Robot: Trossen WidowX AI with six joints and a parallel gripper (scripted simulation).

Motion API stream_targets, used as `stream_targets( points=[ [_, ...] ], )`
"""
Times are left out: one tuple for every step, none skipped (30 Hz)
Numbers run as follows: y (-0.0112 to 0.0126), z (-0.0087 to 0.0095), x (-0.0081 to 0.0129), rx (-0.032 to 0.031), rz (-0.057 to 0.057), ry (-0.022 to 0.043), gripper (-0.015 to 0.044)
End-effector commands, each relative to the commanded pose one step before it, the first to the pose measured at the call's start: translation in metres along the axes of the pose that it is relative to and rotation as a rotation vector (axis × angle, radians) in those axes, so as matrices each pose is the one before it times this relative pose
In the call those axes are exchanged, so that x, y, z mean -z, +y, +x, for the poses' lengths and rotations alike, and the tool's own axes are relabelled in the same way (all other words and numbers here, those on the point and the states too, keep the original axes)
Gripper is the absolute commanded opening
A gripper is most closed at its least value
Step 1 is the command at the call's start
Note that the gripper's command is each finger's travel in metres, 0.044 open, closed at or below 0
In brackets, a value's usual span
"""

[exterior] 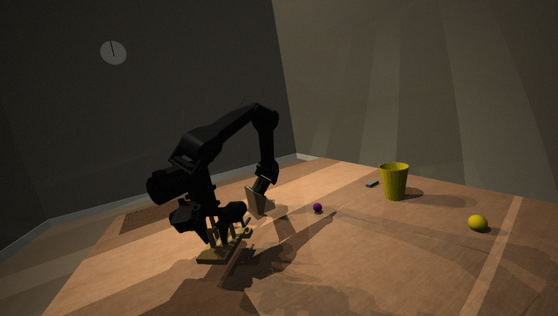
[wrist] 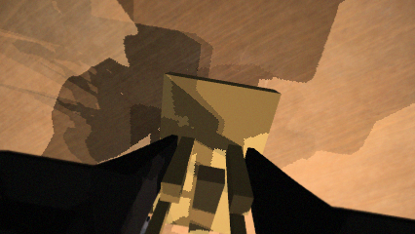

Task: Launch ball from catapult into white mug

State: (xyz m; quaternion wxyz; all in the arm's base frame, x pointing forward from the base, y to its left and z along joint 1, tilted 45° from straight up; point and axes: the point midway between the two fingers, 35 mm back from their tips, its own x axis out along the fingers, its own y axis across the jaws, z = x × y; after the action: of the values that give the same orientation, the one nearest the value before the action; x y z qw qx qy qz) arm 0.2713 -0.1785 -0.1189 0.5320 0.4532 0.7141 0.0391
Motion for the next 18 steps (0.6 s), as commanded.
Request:
stream_targets(
  points=[
    [0.00147, -0.00762, -0.0013, 0.0059, -0.0073, -0.00521, 0.0],
    [0.00001, 0.00109, -0.00008, -0.00005, 0.0001, 0.00001, 0.0],
    [0.00002, 0.00158, -0.00011, -0.00008, 0.0001, 0.00002, 0.0],
    [0.00002, 0.00166, -0.00011, -0.00009, 0.0001, 0.00003, 0.0],
    [0.00002, 0.00166, -0.0001, -0.00009, 0.0001, 0.00003, 0.0],
    [0.00002, 0.00166, -0.00009, -0.00009, 0.0001, 0.00003, 0.0],
    [0.00002, 0.00166, -0.00008, -0.00009, 0.0001, 0.00003, 0.0],
    [0.00002, 0.00166, -0.00007, -0.0001, 0.0001, 0.00004, 0.0],
    [0.00002, 0.00166, -0.00006, -0.0001, 0.0001, 0.00004, 0.0],
    [0.00002, 0.00166, -0.00005, -0.0001, 0.0001, 0.00004, 0.0],
    [0.00002, 0.00166, -0.00004, -0.0001, 0.0001, 0.00005, 0.0],
    [0.00002, 0.00166, -0.00003, -0.00011, 0.0001, 0.00005, 0.0],
    [0.00002, 0.00165, -0.00002, -0.00011, 0.0001, 0.00005, 0.0],
    [0.00002, 0.00165, -0.00001, -0.00011, 0.0001, 0.00006, 0.0],
    [0.00002, 0.00165, 0.0, -0.00011, 0.0001, 0.00006, 0.0],
    [0.00002, 0.00165, 0.0, -0.00011, 0.0001, 0.00006, 0.0],
    [0.00002, 0.00165, 0.00001, -0.00012, 0.0001, 0.00007, 0.0],
    [0.00002, 0.00165, 0.00002, -0.00012, 0.0001, 0.00007, 0.0]
  ],
)
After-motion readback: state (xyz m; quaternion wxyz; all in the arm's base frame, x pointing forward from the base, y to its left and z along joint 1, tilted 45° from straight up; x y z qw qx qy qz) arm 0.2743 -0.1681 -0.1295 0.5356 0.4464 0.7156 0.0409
